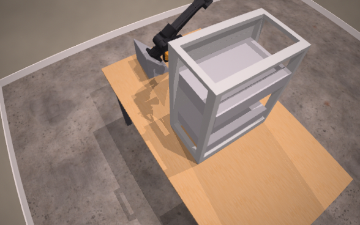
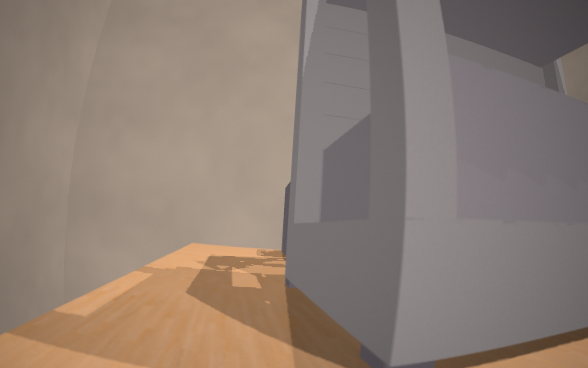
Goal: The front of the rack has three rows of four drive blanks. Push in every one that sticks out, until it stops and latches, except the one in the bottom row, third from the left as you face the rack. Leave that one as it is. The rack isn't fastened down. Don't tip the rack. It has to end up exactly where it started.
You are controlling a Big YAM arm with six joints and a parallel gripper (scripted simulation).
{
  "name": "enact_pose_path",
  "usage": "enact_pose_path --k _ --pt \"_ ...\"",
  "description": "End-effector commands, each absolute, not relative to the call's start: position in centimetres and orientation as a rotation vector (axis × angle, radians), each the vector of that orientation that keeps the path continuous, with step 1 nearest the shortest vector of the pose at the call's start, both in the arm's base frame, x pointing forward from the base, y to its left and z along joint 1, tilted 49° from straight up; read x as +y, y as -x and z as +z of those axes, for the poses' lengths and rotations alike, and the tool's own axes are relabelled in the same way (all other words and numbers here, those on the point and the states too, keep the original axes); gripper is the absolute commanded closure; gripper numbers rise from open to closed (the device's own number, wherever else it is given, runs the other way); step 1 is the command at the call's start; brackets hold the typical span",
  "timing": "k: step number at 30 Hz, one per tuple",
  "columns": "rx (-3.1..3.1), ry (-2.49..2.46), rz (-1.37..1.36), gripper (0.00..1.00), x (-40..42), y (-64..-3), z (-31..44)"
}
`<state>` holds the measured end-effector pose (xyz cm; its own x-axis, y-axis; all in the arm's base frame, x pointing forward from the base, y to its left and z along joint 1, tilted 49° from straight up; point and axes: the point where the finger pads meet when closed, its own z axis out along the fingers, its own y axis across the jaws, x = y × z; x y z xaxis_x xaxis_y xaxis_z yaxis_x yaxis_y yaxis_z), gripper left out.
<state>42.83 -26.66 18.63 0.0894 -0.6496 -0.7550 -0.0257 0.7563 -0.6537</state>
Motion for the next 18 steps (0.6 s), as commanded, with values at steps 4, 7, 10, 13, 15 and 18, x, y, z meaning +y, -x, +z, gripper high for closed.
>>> enact_pose_path --k 4,7,10,13,15,18 --pt "1.422 0.599 -0.533 1.00 -27.4 -42.7 18.7" --pt "1.419 0.604 -0.527 1.00 -27.1 -42.9 18.7" --pt "1.419 0.604 -0.527 1.00 -27.1 -42.9 18.7" --pt "1.418 0.604 -0.527 1.00 -27.1 -42.9 18.7" --pt "1.410 0.611 -0.527 1.00 -27.1 -43.6 19.1" --pt "1.396 0.617 -0.540 1.00 -27.7 -44.7 19.9"
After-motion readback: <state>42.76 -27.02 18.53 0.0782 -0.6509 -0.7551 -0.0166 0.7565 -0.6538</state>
